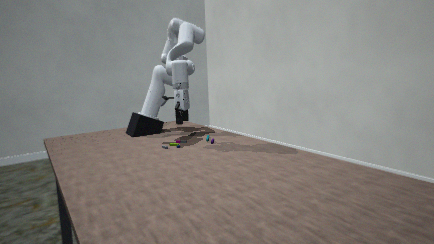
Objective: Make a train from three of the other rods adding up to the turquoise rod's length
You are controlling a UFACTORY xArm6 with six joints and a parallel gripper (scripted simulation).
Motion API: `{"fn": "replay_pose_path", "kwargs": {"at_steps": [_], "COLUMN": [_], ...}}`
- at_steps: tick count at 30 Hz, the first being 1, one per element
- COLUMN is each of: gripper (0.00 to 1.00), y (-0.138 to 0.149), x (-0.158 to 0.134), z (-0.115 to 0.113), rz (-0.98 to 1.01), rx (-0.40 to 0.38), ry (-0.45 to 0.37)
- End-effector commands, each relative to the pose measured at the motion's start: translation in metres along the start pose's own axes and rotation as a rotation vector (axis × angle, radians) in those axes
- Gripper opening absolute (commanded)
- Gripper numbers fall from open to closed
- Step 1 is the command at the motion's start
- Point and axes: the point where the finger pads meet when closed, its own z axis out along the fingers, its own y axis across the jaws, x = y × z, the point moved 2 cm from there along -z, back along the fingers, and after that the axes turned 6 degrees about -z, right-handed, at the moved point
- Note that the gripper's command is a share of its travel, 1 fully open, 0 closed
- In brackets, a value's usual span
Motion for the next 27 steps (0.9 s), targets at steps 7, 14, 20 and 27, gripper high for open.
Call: {"fn": "replay_pose_path", "kwargs": {"at_steps": [7,14,20,27], "gripper": [1.0,0.24,0.24,0.24], "y": [-0.049,-0.049,-0.049,-0.049], "x": [0.036,0.036,0.036,0.036], "z": [0.022,0.022,0.022,0.022], "rz": [0.285,0.285,0.285,0.285], "rx": [0.001,0.001,0.001,0.001], "ry": [-0.001,-0.001,-0.001,-0.001]}}
